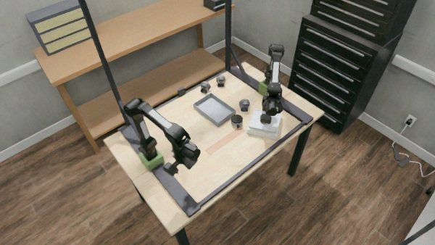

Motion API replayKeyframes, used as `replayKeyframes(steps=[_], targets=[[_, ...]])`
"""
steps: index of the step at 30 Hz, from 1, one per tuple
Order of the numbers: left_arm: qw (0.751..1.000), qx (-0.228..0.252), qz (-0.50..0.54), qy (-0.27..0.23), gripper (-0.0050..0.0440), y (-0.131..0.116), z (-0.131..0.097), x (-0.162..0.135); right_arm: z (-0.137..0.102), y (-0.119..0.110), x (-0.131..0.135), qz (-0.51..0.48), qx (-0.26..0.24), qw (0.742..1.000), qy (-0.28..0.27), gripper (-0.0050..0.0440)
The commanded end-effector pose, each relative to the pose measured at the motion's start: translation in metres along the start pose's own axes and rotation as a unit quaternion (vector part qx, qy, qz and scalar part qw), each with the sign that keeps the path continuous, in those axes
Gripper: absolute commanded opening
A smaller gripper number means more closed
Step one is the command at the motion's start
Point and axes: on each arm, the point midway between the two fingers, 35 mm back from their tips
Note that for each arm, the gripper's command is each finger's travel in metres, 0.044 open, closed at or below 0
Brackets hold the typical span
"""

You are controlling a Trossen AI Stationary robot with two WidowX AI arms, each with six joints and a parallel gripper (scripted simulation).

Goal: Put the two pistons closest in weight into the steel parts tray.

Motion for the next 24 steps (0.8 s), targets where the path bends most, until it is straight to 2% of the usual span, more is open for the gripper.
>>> replayKeyframes(steps=[1, 15, 18, 24], targets=[[1.0, 0.001, 0.003, -0.013, 0.0378, -0.003, -0.008, -0.003, -0.009, 0.006, 0.001, -0.003, -0.017, 1.0, 0.001, 0.04], [1.0, 0.0, 0.006, -0.024, 0.0378, -0.004, -0.035, -0.004, -0.009, 0.006, 0.001, -0.003, -0.017, 1.0, 0.001, 0.04], [1.0, 0.0, 0.005, -0.016, 0.0378, -0.003, -0.032, -0.004, -0.009, 0.006, 0.001, -0.003, -0.017, 1.0, 0.001, 0.04], [1.0, 0.0, 0.006, -0.024, 0.0378, -0.003, -0.047, -0.004, -0.009, 0.006, 0.001, -0.003, -0.017, 1.0, 0.001, 0.04]])
Point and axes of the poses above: on each arm, the point midway between the two fingers, 35 mm back from their tips, its own z axis out along the fingers, its own x axis across the jaws, y = z × x, and after that the axes turned 2 degrees about -z, right-handed
